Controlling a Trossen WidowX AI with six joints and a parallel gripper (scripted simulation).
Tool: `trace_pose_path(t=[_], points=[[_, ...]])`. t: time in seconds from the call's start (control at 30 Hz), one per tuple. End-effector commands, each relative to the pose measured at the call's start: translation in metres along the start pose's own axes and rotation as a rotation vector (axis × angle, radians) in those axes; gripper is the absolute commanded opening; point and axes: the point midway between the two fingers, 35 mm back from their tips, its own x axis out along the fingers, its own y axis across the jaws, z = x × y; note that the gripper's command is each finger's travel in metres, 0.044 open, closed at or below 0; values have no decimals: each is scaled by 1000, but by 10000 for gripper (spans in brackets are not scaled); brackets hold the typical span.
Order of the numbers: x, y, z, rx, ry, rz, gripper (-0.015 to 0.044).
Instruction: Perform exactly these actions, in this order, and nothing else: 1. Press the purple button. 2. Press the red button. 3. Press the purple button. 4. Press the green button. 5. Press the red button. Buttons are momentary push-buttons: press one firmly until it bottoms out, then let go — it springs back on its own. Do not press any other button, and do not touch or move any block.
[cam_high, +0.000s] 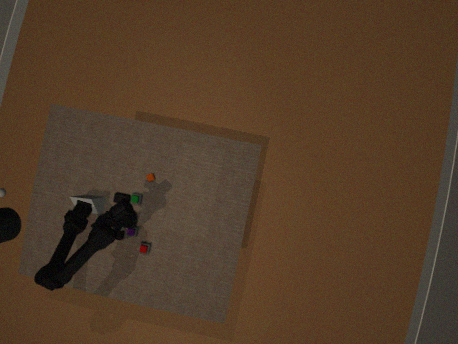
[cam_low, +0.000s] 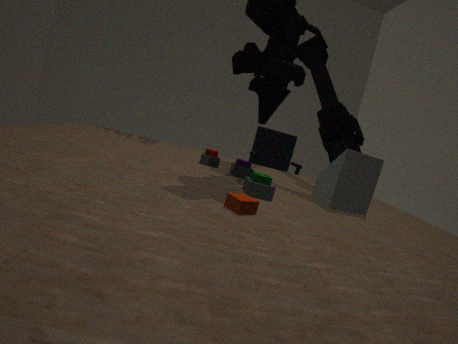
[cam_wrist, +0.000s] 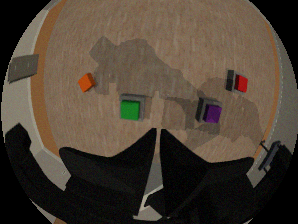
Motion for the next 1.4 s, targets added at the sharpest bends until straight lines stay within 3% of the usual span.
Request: trace_pose_path(t=[0.0, 0.27, 0.47, 1.37], points=[[2, 47, -13, 11, 6, -13, 20], [5, 51, -14, 13, 7, -15, 20], [64, 50, -15, 14, 5, -18, 20], [98, 49, -15, 14, 5, -19, 20]])
